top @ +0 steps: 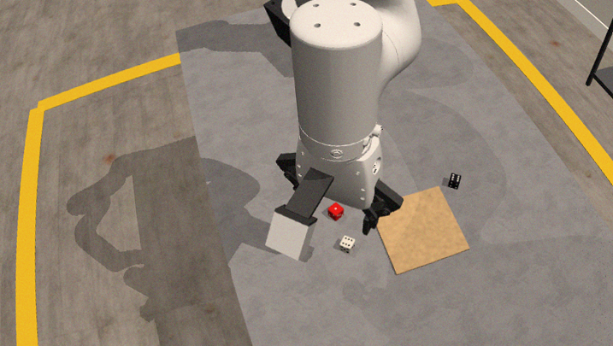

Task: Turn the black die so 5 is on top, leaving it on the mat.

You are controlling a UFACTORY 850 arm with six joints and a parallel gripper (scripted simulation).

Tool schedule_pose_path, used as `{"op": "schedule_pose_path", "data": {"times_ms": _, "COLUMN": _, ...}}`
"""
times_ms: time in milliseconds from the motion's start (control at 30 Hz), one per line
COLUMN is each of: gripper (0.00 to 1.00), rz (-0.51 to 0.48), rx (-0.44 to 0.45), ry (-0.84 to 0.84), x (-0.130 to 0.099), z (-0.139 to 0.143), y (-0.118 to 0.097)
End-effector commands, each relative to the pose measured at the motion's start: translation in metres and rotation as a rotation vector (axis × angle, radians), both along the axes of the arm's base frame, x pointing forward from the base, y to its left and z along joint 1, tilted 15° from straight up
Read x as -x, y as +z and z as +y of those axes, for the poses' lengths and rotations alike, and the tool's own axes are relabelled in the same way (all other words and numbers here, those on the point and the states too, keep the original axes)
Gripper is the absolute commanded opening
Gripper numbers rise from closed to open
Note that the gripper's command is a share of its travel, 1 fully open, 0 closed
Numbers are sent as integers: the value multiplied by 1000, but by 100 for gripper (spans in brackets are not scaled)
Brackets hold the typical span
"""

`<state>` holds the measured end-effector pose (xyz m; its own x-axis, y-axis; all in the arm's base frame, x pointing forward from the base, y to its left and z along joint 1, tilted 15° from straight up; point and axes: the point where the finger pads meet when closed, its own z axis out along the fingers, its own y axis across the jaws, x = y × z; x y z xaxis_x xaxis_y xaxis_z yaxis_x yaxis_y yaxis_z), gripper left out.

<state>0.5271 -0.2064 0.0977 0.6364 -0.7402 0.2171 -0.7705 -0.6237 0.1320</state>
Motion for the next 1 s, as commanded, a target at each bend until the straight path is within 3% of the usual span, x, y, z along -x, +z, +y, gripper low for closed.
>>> {"op": "schedule_pose_path", "data": {"times_ms": 0, "gripper": 100, "rz": -1, "rx": 1, "ry": 1, "x": -1, "z": 0, "y": 0}}
{"op": "schedule_pose_path", "data": {"times_ms": 300, "gripper": 100, "rz": -1, "rx": 1, "ry": 1, "x": -1, "z": -1, "y": -5}}
{"op": "schedule_pose_path", "data": {"times_ms": 733, "gripper": 100, "rz": -1, "rx": 1, "ry": 1, "x": -5, "z": -24, "y": -91}}
{"op": "schedule_pose_path", "data": {"times_ms": 967, "gripper": 100, "rz": -1, "rx": 1, "ry": 1, "x": -6, "z": -28, "y": -104}}
